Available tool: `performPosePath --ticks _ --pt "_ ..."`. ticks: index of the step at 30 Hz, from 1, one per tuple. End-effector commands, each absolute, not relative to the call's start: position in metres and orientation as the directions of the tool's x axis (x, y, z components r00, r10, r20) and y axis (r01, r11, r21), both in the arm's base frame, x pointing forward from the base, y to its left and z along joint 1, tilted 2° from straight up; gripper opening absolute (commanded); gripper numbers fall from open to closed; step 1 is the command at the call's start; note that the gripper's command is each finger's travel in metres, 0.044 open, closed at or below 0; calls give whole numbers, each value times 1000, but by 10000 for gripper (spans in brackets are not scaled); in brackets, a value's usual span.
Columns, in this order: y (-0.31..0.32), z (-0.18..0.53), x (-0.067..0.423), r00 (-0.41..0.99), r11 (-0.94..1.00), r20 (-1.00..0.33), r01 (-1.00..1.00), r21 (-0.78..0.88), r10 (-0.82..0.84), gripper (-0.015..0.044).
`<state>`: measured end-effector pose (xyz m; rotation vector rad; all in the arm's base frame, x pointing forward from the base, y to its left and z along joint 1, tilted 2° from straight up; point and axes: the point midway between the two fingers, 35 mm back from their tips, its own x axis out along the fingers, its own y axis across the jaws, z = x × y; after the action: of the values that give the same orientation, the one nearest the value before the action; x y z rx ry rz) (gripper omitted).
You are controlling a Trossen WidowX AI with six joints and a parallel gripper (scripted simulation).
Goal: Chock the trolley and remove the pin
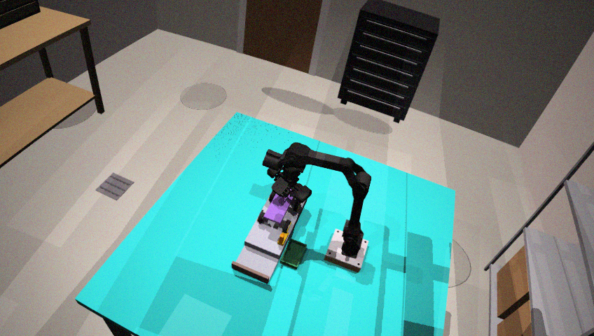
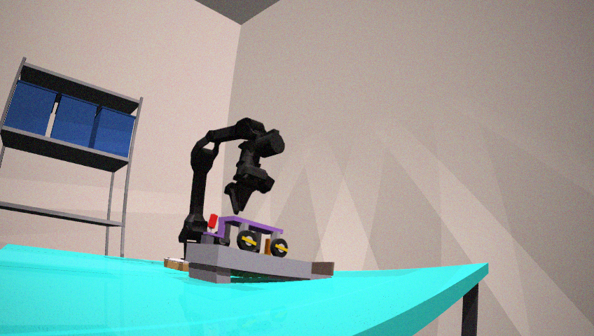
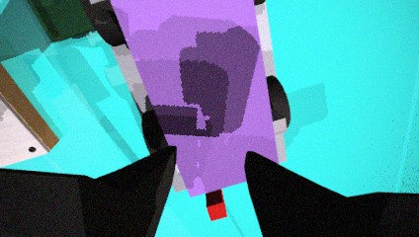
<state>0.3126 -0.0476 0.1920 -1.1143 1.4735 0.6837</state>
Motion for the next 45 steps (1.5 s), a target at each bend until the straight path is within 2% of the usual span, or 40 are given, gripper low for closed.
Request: performPosePath --ticks 1,9,45 --pt "-70 199 309 45 266 -954 -955 -128 -297 190" --pt "-106 207 299 10 62 -942 -998 -32 -334 190" --pt "-118 169 300 10 62 -942 -998 -33 -335 190"
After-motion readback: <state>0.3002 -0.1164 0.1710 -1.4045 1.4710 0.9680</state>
